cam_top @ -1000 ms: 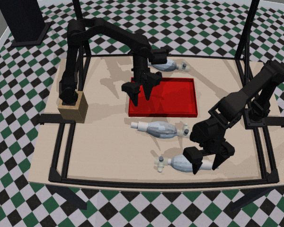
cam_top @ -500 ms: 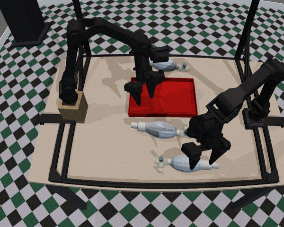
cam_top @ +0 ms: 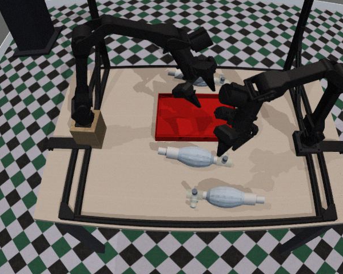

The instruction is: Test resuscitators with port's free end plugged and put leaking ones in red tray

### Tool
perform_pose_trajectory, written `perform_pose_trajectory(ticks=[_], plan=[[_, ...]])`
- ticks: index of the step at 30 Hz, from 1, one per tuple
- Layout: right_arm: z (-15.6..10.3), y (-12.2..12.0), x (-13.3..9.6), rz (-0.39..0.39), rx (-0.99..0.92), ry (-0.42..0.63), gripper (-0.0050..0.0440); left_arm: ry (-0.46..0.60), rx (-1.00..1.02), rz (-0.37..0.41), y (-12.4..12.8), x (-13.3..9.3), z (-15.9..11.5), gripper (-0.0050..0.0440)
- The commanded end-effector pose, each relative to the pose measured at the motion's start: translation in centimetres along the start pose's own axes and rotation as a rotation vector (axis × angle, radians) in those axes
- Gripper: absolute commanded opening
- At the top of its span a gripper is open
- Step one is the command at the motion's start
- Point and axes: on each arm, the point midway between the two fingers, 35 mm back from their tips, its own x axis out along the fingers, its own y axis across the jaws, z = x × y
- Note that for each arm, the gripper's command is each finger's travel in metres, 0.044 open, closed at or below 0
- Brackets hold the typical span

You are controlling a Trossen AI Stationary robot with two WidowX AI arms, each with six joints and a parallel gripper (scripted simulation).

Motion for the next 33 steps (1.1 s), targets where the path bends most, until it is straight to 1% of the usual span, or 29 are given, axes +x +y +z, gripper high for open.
perform_pose_trajectory(ticks=[1,5,9,15,16,21,26,30,32,33], plan=[[2.7,1.4,-1.7,0.086,0.031,-0.076,0.044,-0.067,-0.094,0.003,-2.4,-2.2,2.8,0.044],[6.6,3.1,-4.6,0.208,0.07,-0.191,0.044,-0.156,-0.272,-0.017,-6.2,-5.2,5.9,0.044],[10.4,4.4,-8.1,0.326,0.105,-0.313,0.044,-0.24,-0.449,-0.064,-10.3,-8.1,8.0,0.044],[10.4,4.4,-8.1,0.326,0.105,-0.313,0.044,-0.24,-0.449,-0.064,-10.3,-8.1,8.0,0.044],[6.7,3.2,-4.5,0.21,0.07,-0.19,0.044,-0.181,-0.239,-0.028,-7.5,-5.8,6.7,0.044],[11.2,4.6,-8.7,0.348,0.11,-0.335,0.044,-0.276,-0.477,-0.094,-12.4,-9.3,8.8,0.044],[11.6,4.6,-9.5,0.477,0.146,-0.491,0.044,-0.35,-0.71,-0.198,-15.2,-11.0,9.1,0.044],[11.9,4.6,-9.9,0.477,0.146,-0.491,0.044,-0.35,-0.71,-0.198,-17.4,-12.4,9.5,0.044],[11.9,4.6,-9.9,0.477,0.146,-0.491,0.044,-0.35,-0.71,-0.198,-17.4,-12.4,9.5,0.044],[8.0,3.5,-6.5,0.293,0.069,-0.273,0.044,-0.319,-0.357,-0.106,-13.7,-10.1,9.0,0.044]])
